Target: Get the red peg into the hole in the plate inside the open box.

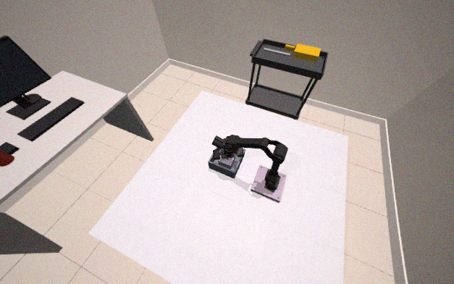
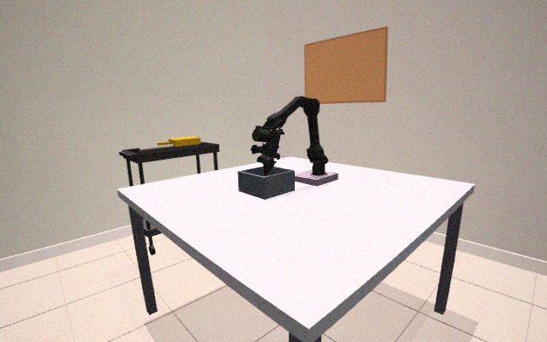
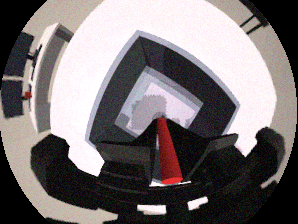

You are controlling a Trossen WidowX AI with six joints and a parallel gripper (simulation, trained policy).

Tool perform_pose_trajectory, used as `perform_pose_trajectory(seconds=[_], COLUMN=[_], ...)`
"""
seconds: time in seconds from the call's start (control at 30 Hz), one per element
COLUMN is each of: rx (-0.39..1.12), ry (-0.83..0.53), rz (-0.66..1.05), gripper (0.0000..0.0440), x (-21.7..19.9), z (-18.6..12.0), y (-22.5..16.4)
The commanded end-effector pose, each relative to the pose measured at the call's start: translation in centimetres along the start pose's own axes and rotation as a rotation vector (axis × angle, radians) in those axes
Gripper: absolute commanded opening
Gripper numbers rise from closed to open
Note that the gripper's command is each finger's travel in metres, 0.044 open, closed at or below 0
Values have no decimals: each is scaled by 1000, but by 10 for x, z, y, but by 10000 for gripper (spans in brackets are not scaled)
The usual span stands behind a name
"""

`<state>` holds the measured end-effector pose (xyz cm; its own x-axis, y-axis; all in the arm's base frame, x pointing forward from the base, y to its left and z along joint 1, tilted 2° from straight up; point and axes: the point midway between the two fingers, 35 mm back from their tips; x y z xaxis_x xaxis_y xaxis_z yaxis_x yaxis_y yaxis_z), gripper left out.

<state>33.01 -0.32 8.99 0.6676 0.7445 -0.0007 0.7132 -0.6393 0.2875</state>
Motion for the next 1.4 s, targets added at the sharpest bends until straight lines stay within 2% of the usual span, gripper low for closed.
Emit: perform_pose_trajectory(seconds=[0.0,0.2,0.47,0.73,0.83,1.03,1.37], rx=[28,68,79,118,136,182,198], ry=[-1,-1,14,27,32,55,169], rz=[-29,-45,-81,-79,-80,-74,-91], gripper=[17,144,153,228,280,435,440], x=[-1,-3,3,16,22,36,74], z=[10,21,8,0,-3,-9,-29], y=[-3,-1,18,35,40,47,57])
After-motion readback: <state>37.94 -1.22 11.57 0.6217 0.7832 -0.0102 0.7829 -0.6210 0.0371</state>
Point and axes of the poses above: the point midway between the two fingers, 35 mm back from their tips, its own z axis out along the fingers, its own x axis across the jaws, y = z × x, and after that the axes turned 8 degrees about -z, right-handed
